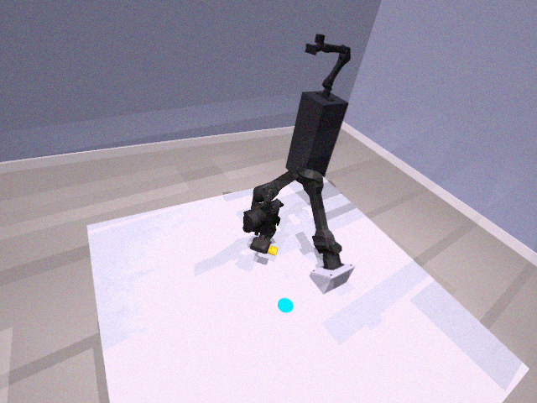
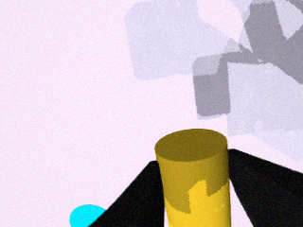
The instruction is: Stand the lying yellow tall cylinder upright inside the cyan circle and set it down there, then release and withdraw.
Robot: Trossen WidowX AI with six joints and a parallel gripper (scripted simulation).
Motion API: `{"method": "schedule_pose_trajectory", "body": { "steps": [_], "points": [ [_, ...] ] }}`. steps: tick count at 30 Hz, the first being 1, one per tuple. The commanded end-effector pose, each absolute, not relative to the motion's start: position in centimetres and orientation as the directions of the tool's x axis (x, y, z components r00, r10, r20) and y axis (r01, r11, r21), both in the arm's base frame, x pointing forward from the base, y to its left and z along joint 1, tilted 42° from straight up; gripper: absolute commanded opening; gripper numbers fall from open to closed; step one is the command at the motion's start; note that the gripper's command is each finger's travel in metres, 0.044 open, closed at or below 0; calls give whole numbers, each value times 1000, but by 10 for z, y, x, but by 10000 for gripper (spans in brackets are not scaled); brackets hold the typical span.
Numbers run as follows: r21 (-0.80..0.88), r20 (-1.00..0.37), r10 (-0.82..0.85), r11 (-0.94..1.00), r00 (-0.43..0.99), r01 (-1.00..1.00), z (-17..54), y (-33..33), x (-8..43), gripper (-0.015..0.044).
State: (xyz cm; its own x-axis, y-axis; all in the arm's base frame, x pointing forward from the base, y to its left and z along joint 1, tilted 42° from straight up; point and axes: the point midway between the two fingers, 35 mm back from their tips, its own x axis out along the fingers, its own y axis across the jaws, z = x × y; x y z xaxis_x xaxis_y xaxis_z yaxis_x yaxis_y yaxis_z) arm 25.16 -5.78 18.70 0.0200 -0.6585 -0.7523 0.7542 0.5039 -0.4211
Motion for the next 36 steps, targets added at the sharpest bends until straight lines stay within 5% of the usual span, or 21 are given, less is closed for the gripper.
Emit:
{"method": "schedule_pose_trajectory", "body": {
  "steps": [1, 19, 36],
  "points": [
    [-467, -759, -650, 564, 18, 681, 179, -49, 256, 105],
    [-613, -774, -632, 759, 23, 218, 148, -3, 268, 105],
    [-609, -777, -630, 743, 19, -276, 118, 38, 268, 105]
  ]
}}
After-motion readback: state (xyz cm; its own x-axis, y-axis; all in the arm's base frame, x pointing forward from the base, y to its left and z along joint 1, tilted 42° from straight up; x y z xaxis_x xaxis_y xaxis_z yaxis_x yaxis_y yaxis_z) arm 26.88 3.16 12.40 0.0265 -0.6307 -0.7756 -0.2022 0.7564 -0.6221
